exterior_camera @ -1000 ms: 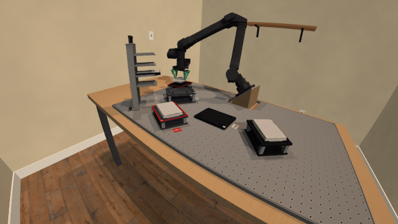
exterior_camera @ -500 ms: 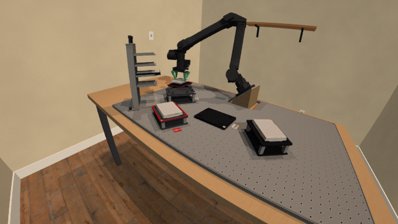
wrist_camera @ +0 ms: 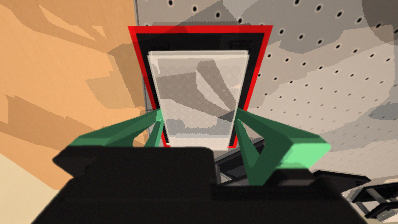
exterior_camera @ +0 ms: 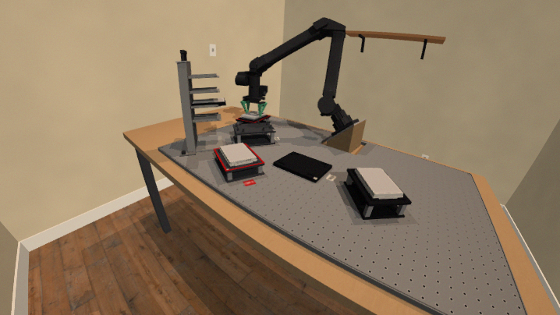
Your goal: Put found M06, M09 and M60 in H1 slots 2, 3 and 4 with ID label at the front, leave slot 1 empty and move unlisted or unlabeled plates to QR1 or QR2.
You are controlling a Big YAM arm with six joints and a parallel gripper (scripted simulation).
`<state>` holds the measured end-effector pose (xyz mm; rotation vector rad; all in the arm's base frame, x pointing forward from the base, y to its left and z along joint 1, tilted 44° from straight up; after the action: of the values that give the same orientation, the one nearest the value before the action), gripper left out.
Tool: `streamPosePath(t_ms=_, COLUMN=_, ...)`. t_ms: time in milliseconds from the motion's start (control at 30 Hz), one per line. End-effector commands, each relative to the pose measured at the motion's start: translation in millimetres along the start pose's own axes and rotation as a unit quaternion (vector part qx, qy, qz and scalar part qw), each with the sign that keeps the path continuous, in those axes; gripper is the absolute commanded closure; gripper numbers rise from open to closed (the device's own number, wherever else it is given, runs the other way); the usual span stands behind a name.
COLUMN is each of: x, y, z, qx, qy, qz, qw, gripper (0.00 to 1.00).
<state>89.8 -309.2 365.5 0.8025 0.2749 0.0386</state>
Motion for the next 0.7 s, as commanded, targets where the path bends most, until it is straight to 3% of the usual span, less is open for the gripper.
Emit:
streamPosePath(t_ms=0, x=-2.6, y=-10.0, z=1.6, qx=0.005, qy=0.002, qz=-0.005, qw=1.000, gripper=0.14)
streamPosePath(t_ms=133, x=-3.8, y=-8.2, z=6.0, qx=0.001, qy=0.000, qz=-0.005, qw=1.000, gripper=0.14)
streamPosePath(t_ms=167, x=-3.4, y=2.9, z=10.0, qx=-0.010, qy=-0.004, qz=-0.002, qw=1.000, gripper=0.14)
streamPosePath(t_ms=500, x=-3.3, y=2.9, z=10.0, qx=-0.010, qy=-0.004, qz=-0.002, qw=1.000, gripper=0.14)
streamPosePath(t_ms=533, x=-3.3, y=2.9, z=10.0, qx=-0.010, qy=-0.004, qz=-0.002, qw=1.000, gripper=0.00)
streamPosePath(t_ms=667, x=-3.3, y=2.9, z=10.0, qx=-0.010, qy=-0.004, qz=-0.002, qw=1.000, gripper=0.00)
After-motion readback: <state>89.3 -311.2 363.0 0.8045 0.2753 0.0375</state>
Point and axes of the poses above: the point where the finger pads meet when closed, its own y axis back along the fingers, its own z axis across the jaws, x = y × z, the point moved 7 cm from there along y, back along the fingers, and after that the axes turned 4 degrees about y, right-handed, at the moved point
